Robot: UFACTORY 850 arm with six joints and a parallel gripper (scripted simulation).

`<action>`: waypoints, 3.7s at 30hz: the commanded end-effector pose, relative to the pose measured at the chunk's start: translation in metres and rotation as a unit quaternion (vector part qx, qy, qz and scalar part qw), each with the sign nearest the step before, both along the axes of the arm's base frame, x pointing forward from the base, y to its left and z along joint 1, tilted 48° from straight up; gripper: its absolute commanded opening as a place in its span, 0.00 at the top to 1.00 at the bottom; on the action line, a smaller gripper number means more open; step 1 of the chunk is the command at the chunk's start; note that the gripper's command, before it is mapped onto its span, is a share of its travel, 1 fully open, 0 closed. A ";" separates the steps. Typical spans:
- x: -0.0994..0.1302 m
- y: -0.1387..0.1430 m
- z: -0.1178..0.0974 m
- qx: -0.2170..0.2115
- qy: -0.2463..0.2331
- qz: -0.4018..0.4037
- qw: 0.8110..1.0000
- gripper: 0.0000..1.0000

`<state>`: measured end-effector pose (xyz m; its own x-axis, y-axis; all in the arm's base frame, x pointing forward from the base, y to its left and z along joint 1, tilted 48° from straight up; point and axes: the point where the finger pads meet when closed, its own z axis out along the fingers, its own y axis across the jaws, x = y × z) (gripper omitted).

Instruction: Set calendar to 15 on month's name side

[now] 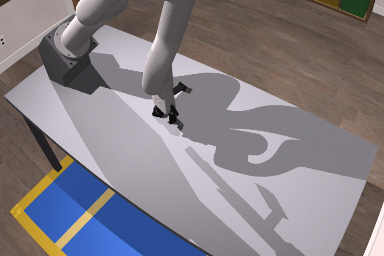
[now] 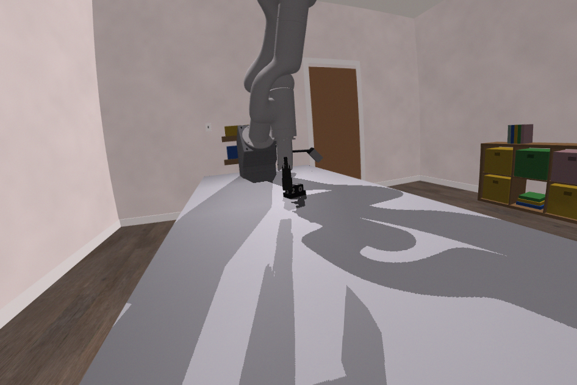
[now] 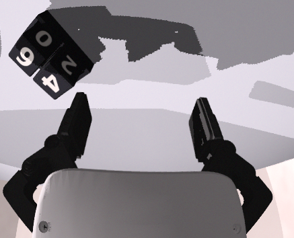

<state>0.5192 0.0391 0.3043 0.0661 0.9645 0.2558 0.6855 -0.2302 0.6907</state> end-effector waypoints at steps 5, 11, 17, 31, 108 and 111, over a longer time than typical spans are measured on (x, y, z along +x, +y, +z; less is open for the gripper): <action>-0.004 -0.004 -0.005 0.086 0.015 -0.075 0.993 0.00; -0.017 -0.012 -0.020 0.098 0.017 -0.086 0.991 0.00; -0.019 -0.014 -0.023 0.114 0.020 -0.101 0.988 0.00; -0.036 -0.025 -0.043 0.191 0.035 -0.173 0.966 0.00; -0.058 -0.055 -0.131 0.444 0.081 -0.410 0.793 0.00; -0.058 -0.055 -0.131 0.444 0.081 -0.410 0.793 0.00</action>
